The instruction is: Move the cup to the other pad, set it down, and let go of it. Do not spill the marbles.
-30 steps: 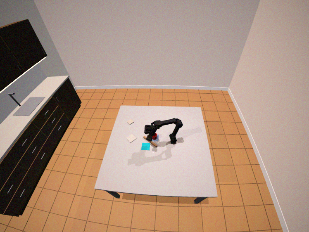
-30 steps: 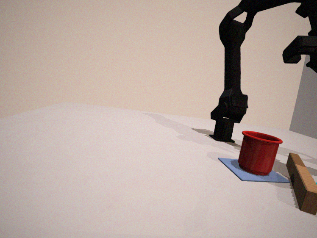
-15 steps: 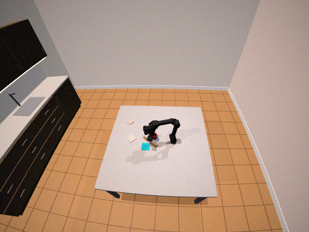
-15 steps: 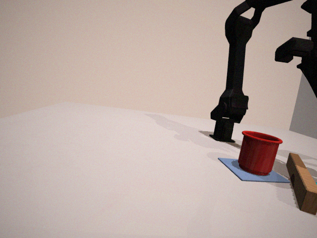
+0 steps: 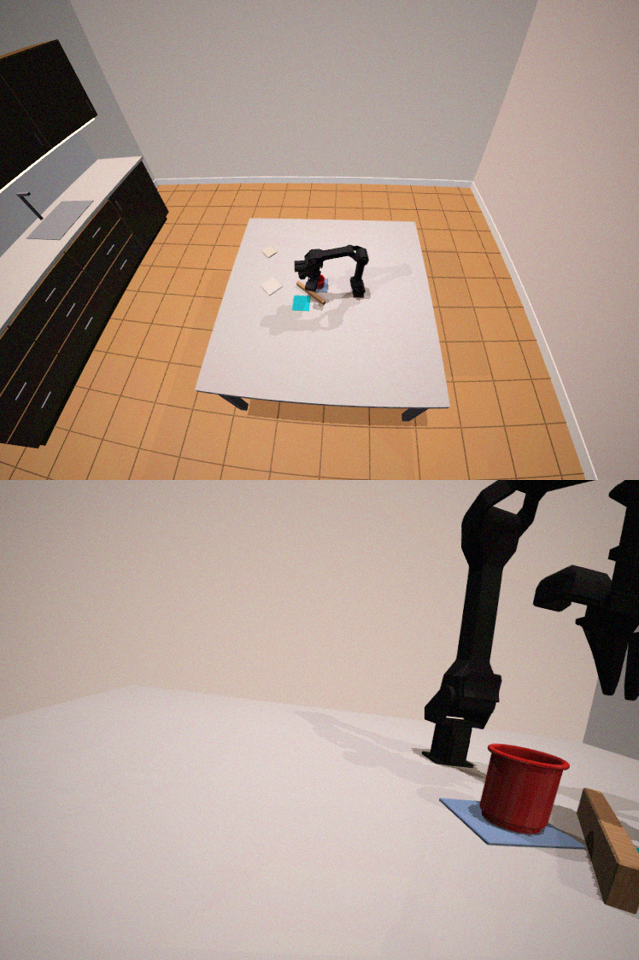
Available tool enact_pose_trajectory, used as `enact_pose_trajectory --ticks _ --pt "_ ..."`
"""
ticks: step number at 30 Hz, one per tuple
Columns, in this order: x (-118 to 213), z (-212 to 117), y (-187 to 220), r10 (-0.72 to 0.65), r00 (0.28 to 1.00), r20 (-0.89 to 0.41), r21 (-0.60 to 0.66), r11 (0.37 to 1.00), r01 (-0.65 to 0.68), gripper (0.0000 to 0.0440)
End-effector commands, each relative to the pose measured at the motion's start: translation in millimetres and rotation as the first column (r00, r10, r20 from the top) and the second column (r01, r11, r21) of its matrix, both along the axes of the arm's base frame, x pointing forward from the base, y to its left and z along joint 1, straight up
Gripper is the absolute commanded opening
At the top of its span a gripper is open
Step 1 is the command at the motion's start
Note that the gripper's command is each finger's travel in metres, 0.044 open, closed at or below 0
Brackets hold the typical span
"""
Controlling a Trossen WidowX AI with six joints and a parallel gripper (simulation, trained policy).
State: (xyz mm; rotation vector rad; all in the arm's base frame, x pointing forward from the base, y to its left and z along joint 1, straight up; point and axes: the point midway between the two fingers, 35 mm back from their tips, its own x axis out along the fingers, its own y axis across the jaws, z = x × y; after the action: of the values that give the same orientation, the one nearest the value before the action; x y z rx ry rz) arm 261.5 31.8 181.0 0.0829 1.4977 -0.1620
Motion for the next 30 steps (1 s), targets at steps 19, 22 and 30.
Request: enact_pose_trajectory --ticks 19,22,30 --pt "-12 -53 -32 0.02 0.989 -0.145 -0.037 0.999 -0.026 0.015" --pt "-13 -61 -35 0.03 0.987 -0.157 -0.036 0.999 -0.037 0.0154" --pt "-15 -83 -42 0.072 0.98 -0.184 -0.029 0.996 -0.079 0.016"
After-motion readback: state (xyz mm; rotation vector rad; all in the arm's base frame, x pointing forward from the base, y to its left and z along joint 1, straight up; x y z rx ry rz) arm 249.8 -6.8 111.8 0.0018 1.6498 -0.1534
